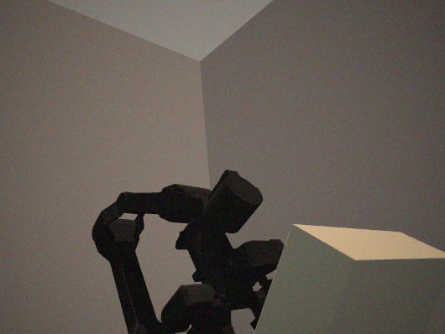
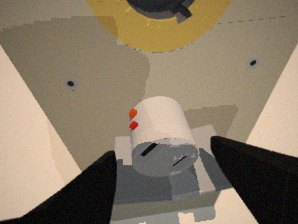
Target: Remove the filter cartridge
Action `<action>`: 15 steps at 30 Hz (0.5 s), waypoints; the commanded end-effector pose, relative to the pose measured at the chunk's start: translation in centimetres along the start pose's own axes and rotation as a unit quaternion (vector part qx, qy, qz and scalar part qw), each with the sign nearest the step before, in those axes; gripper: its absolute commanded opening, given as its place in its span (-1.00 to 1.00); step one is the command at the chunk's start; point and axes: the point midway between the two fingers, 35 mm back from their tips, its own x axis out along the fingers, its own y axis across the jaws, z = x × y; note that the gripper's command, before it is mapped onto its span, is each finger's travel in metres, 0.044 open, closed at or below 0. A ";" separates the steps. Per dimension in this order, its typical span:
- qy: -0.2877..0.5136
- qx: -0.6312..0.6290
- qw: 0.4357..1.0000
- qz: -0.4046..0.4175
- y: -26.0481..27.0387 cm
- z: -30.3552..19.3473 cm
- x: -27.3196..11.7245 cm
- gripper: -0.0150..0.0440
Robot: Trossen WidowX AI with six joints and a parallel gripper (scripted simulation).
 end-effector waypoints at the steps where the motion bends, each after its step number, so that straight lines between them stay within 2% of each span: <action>1: 0.004 0.003 1.000 -0.003 -0.1 -0.3 1.0 0.54; 11: 0.004 0.003 1.000 -0.003 -0.1 -0.4 1.8 0.54; 13: 0.001 0.000 1.000 0.000 0.0 -0.2 1.5 0.36; 15: 0.001 0.000 1.000 0.000 0.0 -0.2 1.5 0.32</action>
